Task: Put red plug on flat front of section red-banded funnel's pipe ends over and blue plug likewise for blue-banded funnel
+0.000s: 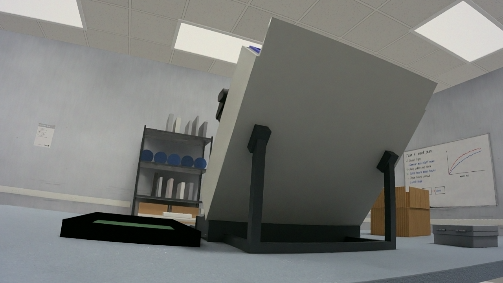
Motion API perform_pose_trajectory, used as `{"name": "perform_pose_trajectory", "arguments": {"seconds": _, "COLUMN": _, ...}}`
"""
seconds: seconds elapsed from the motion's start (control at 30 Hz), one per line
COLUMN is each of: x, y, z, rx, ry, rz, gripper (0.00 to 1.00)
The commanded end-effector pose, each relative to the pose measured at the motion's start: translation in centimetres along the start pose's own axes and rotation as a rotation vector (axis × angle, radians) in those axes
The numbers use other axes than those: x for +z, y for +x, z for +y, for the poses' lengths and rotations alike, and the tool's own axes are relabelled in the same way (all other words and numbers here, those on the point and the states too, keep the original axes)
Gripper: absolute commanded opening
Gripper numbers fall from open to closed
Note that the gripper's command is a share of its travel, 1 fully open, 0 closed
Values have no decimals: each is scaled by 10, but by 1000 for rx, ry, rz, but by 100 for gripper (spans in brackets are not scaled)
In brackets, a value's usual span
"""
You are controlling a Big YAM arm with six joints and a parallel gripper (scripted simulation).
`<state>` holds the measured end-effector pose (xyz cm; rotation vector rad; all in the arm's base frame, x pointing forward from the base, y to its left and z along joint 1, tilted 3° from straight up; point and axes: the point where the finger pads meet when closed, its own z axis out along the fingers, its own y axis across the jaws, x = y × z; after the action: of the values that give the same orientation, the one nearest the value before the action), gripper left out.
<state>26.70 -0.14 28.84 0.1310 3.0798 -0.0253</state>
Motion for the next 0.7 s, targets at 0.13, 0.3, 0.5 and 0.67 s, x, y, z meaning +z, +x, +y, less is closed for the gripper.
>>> {"name": "perform_pose_trajectory", "arguments": {"seconds": 0.13, "x": -5, "y": -3, "z": 0, "rx": 0, "ry": -1, "rz": -17, "gripper": 87}}
{"name": "perform_pose_trajectory", "arguments": {"seconds": 0.3, "x": -5, "y": -3, "z": 0, "rx": 0, "ry": -1, "rz": -17, "gripper": 87}}
{"name": "perform_pose_trajectory", "arguments": {"seconds": 0.5, "x": -5, "y": -3, "z": 0, "rx": 0, "ry": -1, "rz": -17, "gripper": 87}}
{"name": "perform_pose_trajectory", "arguments": {"seconds": 0.67, "x": 14, "y": 1, "z": 23, "rx": -6, "ry": 0, "rz": -13, "gripper": 87}}
